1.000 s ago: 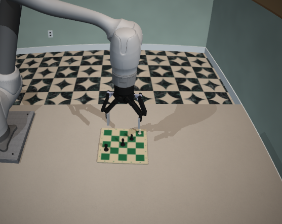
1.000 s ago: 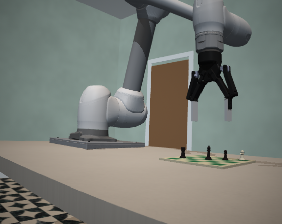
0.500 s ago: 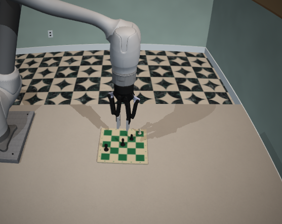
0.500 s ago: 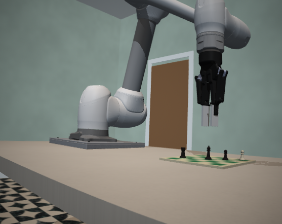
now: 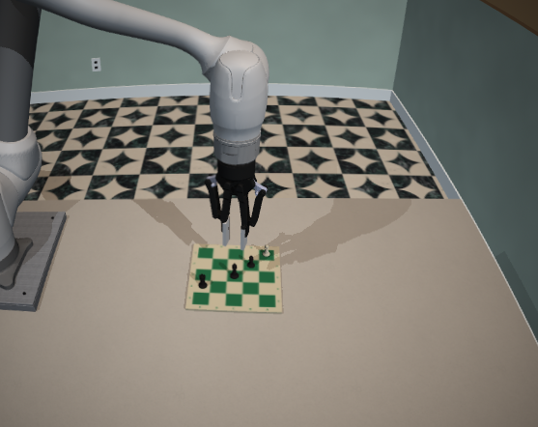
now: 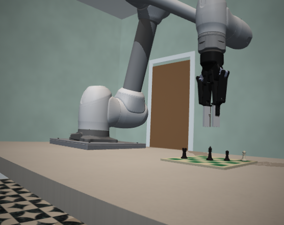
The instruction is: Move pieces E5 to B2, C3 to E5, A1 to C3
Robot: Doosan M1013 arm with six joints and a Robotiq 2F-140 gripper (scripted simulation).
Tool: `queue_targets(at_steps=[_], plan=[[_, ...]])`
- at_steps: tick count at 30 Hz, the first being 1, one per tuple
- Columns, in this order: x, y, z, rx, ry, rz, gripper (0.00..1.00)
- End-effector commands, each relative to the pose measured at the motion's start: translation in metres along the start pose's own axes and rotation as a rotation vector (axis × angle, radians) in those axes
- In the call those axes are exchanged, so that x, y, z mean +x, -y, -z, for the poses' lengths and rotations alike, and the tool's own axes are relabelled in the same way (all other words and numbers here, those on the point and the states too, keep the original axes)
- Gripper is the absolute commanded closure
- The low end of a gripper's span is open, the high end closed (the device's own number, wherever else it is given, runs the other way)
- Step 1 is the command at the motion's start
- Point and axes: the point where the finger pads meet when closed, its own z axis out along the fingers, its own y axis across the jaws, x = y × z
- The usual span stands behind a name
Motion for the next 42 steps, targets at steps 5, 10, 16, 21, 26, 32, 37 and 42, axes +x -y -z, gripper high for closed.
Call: queue_targets(at_steps=[5, 10, 16, 21, 26, 32, 37, 42], plan=[[0.000, 0.000, 0.000, 0.000, 0.000, 0.000, 0.78], [0.000, 0.000, 0.000, 0.000, 0.000, -0.001, 0.78], [0.000, 0.000, -0.002, 0.000, 0.000, -0.008, 0.78], [0.000, 0.000, -0.004, 0.000, 0.000, -0.017, 0.78], [0.000, 0.000, -0.008, 0.000, 0.000, -0.020, 0.78], [0.000, 0.000, -0.018, 0.000, 0.000, -0.020, 0.78], [0.000, 0.000, -0.027, 0.000, 0.000, -0.020, 0.78], [0.000, 0.001, -0.034, 0.000, 0.000, -0.020, 0.78]])
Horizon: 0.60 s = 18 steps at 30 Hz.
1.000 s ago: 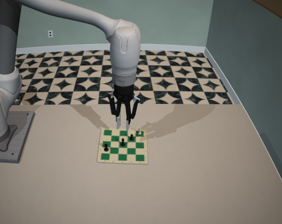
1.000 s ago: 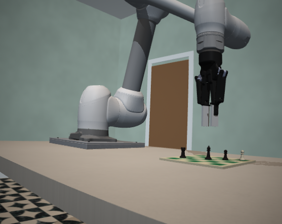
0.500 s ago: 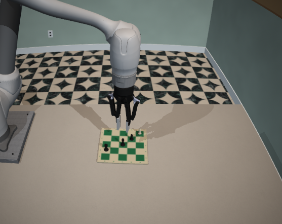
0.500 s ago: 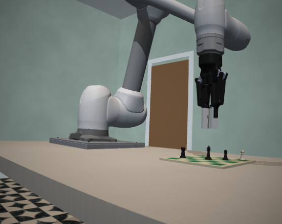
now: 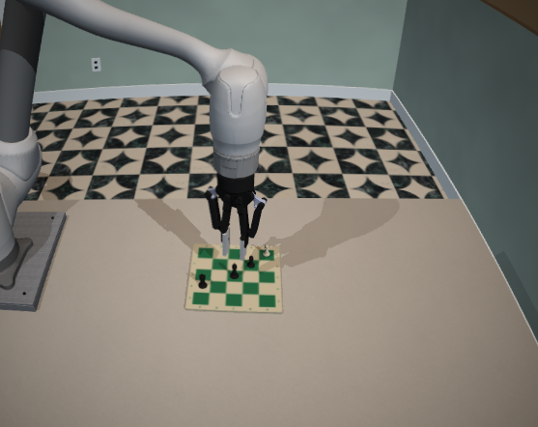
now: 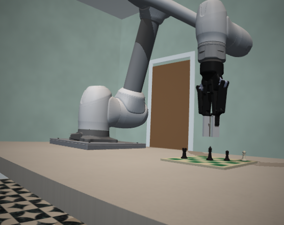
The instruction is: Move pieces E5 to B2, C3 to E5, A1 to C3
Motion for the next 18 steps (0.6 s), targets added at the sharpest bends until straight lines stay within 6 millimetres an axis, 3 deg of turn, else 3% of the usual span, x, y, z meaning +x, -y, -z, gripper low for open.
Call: queue_targets(at_steps=[1, 18], plan=[[0.000, 0.000, -0.003, 0.000, 0.000, 0.000, 0.78], [0.000, 0.000, -0.019, 0.000, 0.000, 0.000, 0.78]])
